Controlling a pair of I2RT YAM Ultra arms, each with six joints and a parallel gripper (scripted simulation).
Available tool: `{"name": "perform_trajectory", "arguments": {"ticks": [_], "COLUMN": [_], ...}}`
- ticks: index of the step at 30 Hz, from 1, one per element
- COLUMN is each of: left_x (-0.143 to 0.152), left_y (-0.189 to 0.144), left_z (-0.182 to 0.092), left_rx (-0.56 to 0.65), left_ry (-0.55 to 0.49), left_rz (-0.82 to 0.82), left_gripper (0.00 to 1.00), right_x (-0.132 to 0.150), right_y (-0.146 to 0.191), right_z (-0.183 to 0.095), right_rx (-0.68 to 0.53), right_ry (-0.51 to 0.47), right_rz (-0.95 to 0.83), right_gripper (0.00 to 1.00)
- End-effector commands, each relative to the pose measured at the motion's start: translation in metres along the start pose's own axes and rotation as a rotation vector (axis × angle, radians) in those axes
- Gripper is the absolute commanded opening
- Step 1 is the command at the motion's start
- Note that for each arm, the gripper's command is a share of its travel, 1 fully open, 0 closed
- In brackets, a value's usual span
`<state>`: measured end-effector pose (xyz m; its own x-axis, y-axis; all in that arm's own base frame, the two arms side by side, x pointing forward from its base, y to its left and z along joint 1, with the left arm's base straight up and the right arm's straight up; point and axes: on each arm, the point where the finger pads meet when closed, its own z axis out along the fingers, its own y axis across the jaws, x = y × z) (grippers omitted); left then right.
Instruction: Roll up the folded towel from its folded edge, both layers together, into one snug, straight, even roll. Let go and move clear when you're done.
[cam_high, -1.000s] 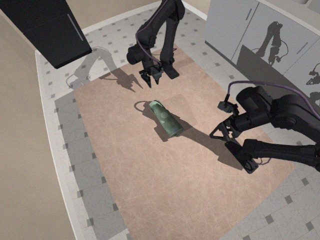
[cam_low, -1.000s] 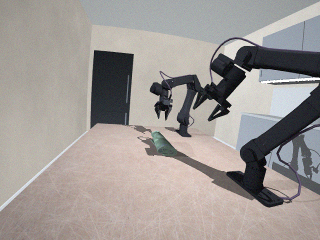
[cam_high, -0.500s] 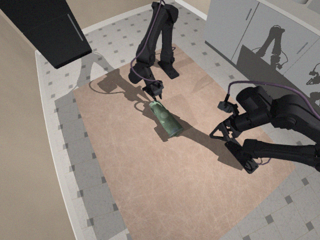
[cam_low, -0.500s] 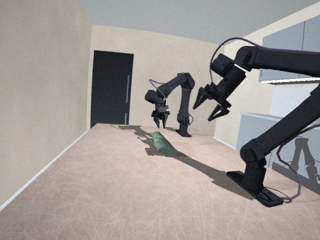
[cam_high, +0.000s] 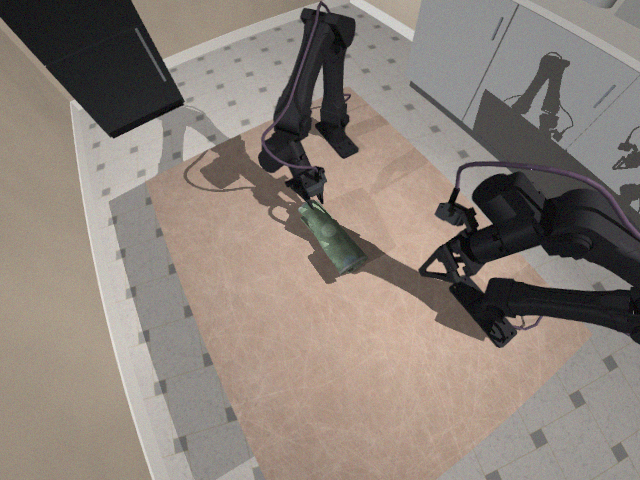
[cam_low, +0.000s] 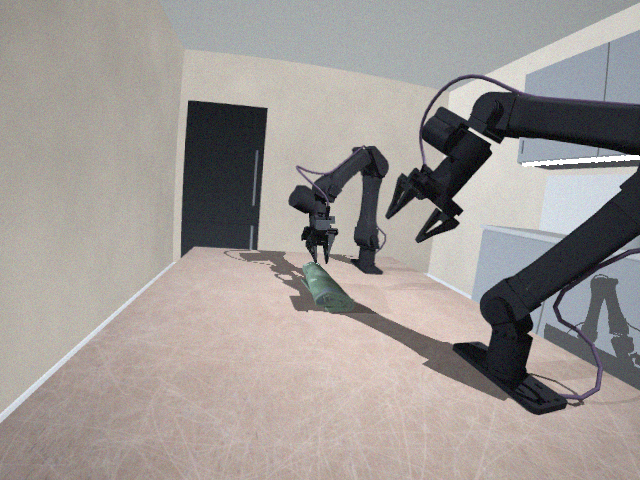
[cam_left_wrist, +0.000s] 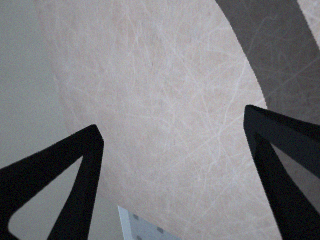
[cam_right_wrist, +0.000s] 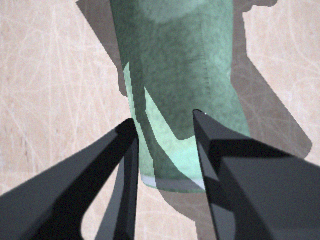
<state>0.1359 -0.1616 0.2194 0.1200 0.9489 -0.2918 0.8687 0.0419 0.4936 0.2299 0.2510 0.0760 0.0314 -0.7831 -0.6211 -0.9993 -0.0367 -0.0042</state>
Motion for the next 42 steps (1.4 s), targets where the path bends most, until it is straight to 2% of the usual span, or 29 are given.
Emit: {"name": "perform_trajectory", "arguments": {"ticks": [1, 21, 42], "left_x": [0.0, 0.0, 0.0], "left_y": [0.0, 0.0, 0.0], "left_z": [0.0, 0.0, 0.0], "left_rx": [0.0, 0.0, 0.0], "left_ry": [0.0, 0.0, 0.0], "left_rz": [0.0, 0.0, 0.0], "left_gripper": [0.84, 0.84, 0.84], "right_x": [-0.004, 0.006, 0.006], "right_y": [-0.003, -0.048, -0.049], "right_z": [0.005, 0.018, 0.018], "right_rx": [-0.007, -0.007, -0.007], "right_ry": [-0.028, -0.028, -0.028], "right_rz": [-0.002, -0.002, -0.002], "right_gripper": [0.32, 0.32, 0.32]}}
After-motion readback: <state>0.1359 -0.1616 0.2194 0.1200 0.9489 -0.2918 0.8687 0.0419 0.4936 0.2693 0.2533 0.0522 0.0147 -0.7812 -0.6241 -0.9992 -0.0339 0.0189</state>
